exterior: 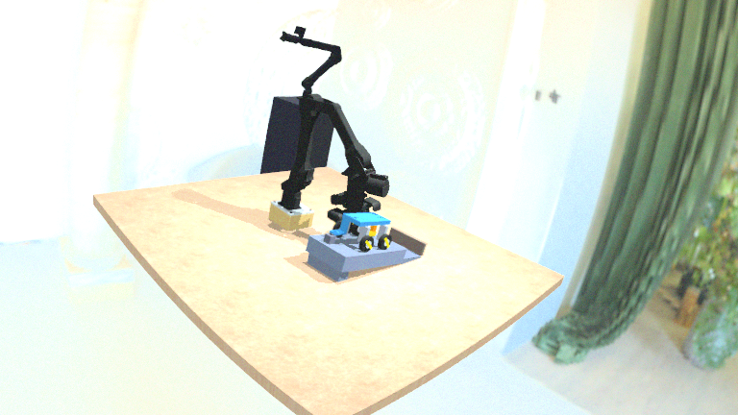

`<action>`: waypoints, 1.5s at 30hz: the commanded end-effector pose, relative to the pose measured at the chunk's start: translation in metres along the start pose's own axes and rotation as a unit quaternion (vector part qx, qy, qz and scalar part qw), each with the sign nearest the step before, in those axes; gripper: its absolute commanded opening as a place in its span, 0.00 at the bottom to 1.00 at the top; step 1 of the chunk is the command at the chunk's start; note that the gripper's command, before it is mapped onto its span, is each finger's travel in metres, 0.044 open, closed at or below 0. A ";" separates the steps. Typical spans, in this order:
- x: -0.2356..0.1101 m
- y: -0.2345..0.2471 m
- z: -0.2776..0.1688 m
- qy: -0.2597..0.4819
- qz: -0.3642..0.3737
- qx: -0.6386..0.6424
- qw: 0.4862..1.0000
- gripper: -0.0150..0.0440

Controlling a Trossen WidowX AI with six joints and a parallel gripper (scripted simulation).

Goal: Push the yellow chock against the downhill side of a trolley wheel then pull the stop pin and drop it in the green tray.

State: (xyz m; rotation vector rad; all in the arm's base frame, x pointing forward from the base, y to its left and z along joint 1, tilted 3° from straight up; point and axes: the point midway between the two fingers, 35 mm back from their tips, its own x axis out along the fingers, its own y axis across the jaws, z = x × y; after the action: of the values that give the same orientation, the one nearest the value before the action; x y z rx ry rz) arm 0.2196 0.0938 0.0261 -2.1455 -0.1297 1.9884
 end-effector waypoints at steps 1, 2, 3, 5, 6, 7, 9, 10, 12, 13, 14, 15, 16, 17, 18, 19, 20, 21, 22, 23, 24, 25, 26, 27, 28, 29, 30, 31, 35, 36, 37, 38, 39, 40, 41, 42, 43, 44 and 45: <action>0.002 0.002 0.002 -0.003 -0.001 -0.001 1.000 0.58; 0.002 0.002 0.002 -0.003 -0.001 -0.001 1.000 0.58; 0.003 0.003 0.002 -0.003 -0.001 -0.001 1.000 0.58; 0.003 0.003 0.002 -0.003 -0.001 -0.001 1.000 0.58; 0.003 0.003 0.002 -0.003 -0.001 -0.001 1.000 0.58; 0.003 0.004 0.002 -0.003 -0.001 -0.001 1.000 0.58; 0.004 0.004 0.003 -0.003 -0.001 -0.001 1.000 0.58; 0.004 0.004 0.003 -0.003 -0.001 -0.001 1.000 0.58; 0.004 0.005 0.003 -0.003 -0.001 -0.001 1.000 0.58; 0.005 0.005 0.003 -0.003 -0.001 -0.001 1.000 0.58; 0.003 0.004 0.001 0.000 0.000 0.000 1.000 0.62; 0.003 0.004 0.001 0.000 0.000 0.000 1.000 0.67; 0.003 0.004 0.001 0.000 0.000 0.000 1.000 0.71; 0.003 0.004 0.001 0.000 0.000 0.000 1.000 0.75; 0.003 0.004 0.001 0.000 0.000 0.000 1.000 0.80; 0.003 0.004 0.001 0.000 0.000 0.000 1.000 0.83; 0.003 0.004 0.001 0.000 0.000 0.000 1.000 0.83; 0.003 0.004 0.001 0.000 0.000 0.000 1.000 0.83; 0.003 0.004 0.001 0.000 0.000 0.000 1.000 0.83; 0.003 0.004 0.001 0.000 0.000 0.000 1.000 0.83; 0.003 0.004 0.001 0.000 0.000 0.000 1.000 0.83; 0.002 0.004 0.001 0.000 0.000 0.000 1.000 0.83; -0.002 0.003 0.001 -0.001 0.000 0.000 1.000 0.83; -0.005 0.003 0.001 -0.001 0.000 -0.001 1.000 0.83; -0.010 0.002 0.002 -0.002 0.000 -0.001 1.000 0.83; -0.015 0.002 0.003 -0.003 0.000 -0.001 1.000 0.83; -0.015 0.002 0.003 -0.003 0.000 -0.001 1.000 0.88; -0.017 0.002 0.003 -0.003 0.000 -0.001 1.000 0.92; -0.030 0.001 0.005 -0.003 0.000 -0.001 1.000 1.00; -0.033 0.001 0.006 -0.003 0.000 -0.001 1.000 1.00; -0.036 0.000 0.006 -0.003 0.000 -0.001 1.000 1.00; -0.040 0.000 0.006 -0.003 0.000 -0.001 1.000 1.00; -0.044 -0.001 0.007 -0.003 0.000 -0.001 1.000 1.00; -0.047 -0.001 0.007 -0.003 0.000 -0.001 1.000 1.00; -0.051 -0.002 0.007 -0.003 0.000 -0.001 1.000 1.00; -0.054 -0.002 0.007 -0.003 0.000 -0.001 1.000 1.00; -0.057 -0.003 0.007 -0.003 0.000 -0.001 1.000 1.00; -0.059 -0.003 0.008 -0.003 0.000 -0.001 1.000 1.00; -0.062 -0.004 0.008 -0.003 0.000 -0.001 1.000 1.00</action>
State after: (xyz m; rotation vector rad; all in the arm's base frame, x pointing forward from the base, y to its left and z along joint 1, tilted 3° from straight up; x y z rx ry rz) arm 0.2075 0.0849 0.0761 -2.1353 -0.1246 2.0024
